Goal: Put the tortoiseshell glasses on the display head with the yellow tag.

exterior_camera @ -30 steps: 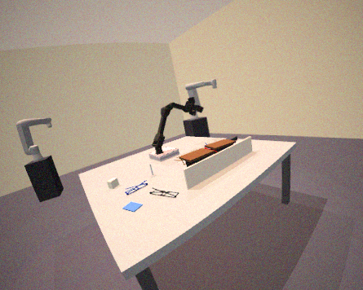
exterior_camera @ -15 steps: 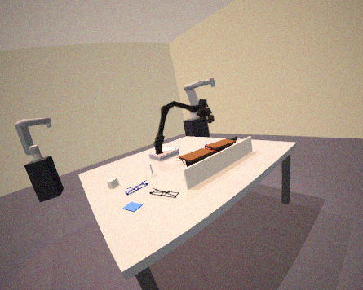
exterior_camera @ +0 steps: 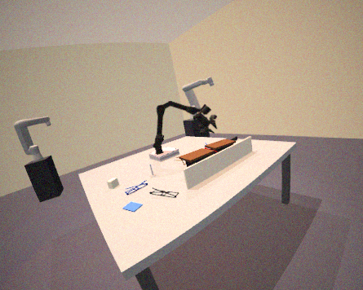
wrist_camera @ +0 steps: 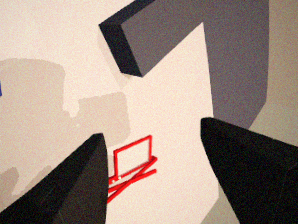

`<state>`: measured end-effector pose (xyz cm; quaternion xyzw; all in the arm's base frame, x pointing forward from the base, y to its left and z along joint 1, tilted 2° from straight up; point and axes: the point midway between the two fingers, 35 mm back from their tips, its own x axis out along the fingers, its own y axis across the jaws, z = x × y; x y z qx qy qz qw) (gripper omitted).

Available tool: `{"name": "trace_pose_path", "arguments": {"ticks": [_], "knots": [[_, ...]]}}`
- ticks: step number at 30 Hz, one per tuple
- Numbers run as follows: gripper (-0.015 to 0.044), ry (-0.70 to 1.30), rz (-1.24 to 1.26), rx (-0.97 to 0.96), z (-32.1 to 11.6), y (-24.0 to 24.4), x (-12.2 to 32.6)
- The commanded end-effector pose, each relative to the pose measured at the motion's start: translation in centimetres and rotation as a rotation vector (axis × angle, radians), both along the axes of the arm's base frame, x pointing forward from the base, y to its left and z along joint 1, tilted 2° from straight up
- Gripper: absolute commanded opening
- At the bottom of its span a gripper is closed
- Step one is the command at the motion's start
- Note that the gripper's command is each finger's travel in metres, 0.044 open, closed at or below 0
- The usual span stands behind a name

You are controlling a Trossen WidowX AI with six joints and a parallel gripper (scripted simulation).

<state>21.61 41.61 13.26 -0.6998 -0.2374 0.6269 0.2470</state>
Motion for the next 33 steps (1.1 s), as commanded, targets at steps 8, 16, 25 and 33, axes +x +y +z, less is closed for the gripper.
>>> {"name": "trace_pose_path", "arguments": {"ticks": [8,16,25,33], "knots": [[0.02,0.237,-0.602,-0.37,-4.4,-17.8,5.8],[0.02,0.382,-0.924,-0.575,-5.7,-27.8,4.6],[0.0147,0.382,-0.924,-0.575,-5.7,-27.8,4.2],[0.012,0.382,-0.924,-0.575,-5.7,-27.8,4.2]]}}
